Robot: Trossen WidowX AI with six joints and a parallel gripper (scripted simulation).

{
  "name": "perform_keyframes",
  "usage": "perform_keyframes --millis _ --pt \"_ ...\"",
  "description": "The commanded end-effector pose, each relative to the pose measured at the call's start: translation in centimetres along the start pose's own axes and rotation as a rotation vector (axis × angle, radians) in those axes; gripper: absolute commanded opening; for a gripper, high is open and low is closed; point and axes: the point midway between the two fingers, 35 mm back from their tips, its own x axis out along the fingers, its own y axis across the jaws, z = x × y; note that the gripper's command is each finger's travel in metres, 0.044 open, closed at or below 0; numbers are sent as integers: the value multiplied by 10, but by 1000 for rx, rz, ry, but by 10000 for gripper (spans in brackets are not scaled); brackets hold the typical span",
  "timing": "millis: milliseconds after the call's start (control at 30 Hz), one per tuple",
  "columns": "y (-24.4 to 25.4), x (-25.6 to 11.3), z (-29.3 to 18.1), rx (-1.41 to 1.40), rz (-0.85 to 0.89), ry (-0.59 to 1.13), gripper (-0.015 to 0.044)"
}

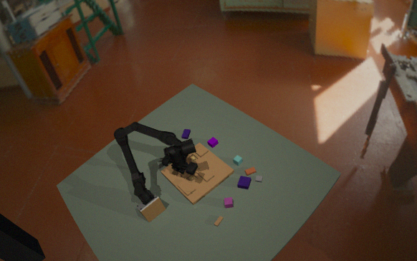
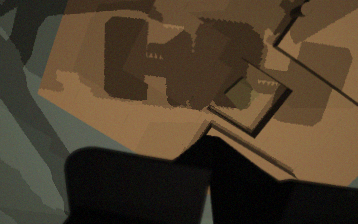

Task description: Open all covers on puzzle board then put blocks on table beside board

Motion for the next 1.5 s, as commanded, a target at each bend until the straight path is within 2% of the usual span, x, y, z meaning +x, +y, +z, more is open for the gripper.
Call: perform_keyframes --millis 0,533,1467 --pt "1 -4 -39 967 -14 17 0" --pt "6 -5 -69 1980 -20 16 0" --pt "6 -5 -70 1989 -20 16 0"
